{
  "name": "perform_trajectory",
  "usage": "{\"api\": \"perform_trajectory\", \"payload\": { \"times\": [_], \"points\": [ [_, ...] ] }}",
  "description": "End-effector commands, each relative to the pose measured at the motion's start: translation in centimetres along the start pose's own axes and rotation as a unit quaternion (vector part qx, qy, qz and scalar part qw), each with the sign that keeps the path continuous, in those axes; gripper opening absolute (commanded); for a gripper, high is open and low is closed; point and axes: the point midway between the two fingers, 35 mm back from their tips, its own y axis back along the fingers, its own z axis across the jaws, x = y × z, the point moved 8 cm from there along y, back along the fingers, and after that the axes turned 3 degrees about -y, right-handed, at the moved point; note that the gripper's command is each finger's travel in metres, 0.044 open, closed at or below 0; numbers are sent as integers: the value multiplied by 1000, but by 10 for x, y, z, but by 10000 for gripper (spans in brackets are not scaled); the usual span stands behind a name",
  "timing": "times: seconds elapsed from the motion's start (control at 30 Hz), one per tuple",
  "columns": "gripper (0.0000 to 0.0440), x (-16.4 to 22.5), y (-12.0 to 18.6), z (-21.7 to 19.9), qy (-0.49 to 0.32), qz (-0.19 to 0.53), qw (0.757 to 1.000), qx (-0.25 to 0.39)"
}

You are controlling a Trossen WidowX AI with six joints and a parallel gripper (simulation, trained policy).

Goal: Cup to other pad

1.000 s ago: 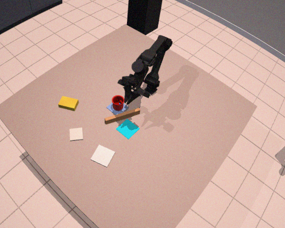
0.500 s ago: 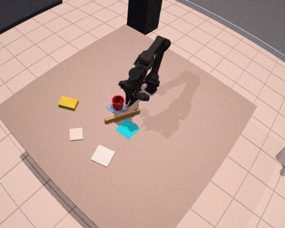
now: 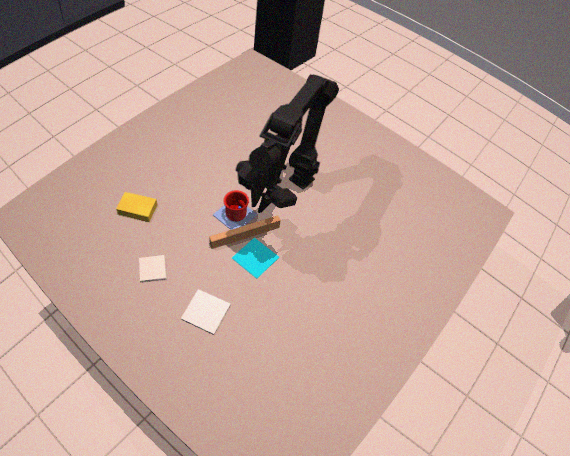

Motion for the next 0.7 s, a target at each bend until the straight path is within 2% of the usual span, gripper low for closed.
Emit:
{"api": "perform_trajectory", "payload": {
  "times": [0.0,0.67],
  "points": [
    [113,-2,-1,-2,5,15,1000,13],
    [100,-1,-21,-25,41,137,986,84]
  ]
}}
